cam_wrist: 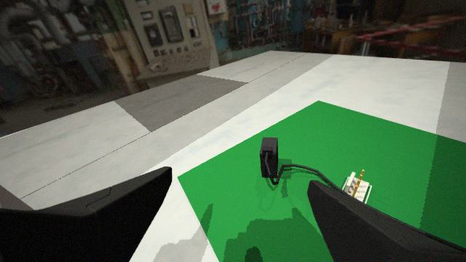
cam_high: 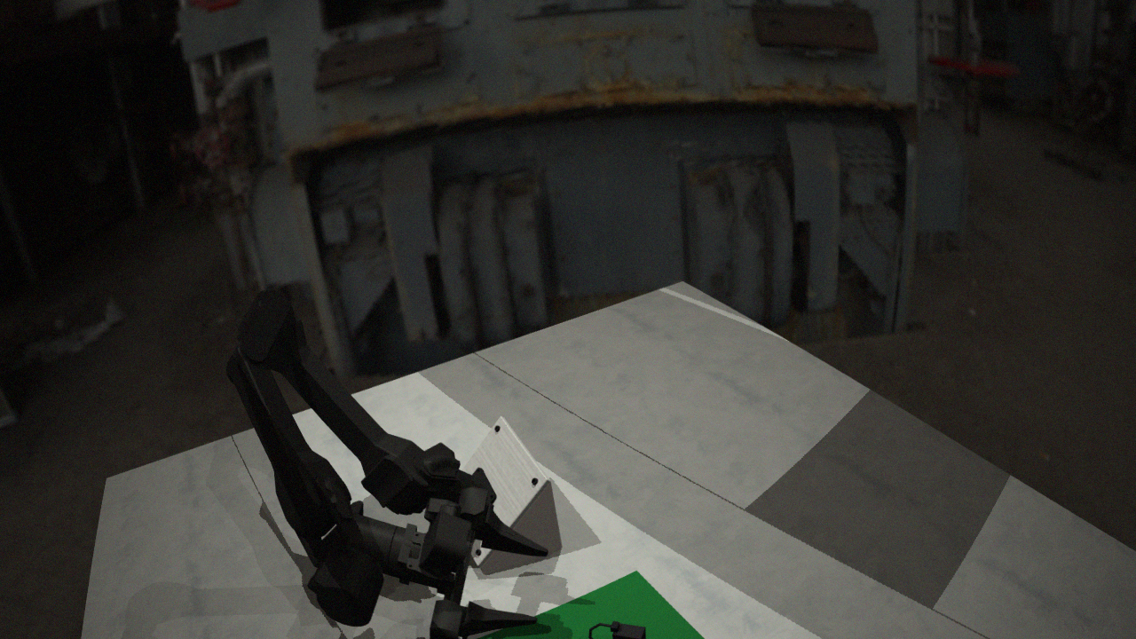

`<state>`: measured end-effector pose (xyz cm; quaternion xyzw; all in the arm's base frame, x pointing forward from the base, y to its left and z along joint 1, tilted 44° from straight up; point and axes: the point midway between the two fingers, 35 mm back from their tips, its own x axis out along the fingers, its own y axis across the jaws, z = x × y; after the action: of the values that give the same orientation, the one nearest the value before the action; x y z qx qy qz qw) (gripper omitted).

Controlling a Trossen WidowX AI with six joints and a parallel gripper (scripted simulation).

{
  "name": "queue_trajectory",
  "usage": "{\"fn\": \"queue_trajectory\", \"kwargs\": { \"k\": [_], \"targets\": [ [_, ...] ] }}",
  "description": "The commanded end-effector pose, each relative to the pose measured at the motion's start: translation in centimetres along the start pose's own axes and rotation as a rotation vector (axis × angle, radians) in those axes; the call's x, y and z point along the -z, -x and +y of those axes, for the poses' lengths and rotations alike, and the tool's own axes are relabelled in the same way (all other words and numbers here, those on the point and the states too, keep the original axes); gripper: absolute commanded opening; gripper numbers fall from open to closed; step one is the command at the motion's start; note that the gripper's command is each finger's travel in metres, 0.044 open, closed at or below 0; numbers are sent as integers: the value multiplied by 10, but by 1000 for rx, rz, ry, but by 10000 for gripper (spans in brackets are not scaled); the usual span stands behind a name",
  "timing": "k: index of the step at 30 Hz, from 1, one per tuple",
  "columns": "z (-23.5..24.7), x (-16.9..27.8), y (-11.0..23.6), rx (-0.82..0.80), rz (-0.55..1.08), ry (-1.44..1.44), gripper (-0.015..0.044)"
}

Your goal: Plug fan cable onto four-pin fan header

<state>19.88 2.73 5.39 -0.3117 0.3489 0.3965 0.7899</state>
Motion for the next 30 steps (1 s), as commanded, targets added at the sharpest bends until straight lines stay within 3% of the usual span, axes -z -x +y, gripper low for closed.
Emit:
{"fn": "queue_trajectory", "kwargs": {
  "k": [1,16,30],
  "targets": [
    [1,0,-2,-48,68,-56,440],
    [10,-1,-7,-179,392,-219,440],
    [12,-7,-7,-162,722,-271,440]
  ]
}}
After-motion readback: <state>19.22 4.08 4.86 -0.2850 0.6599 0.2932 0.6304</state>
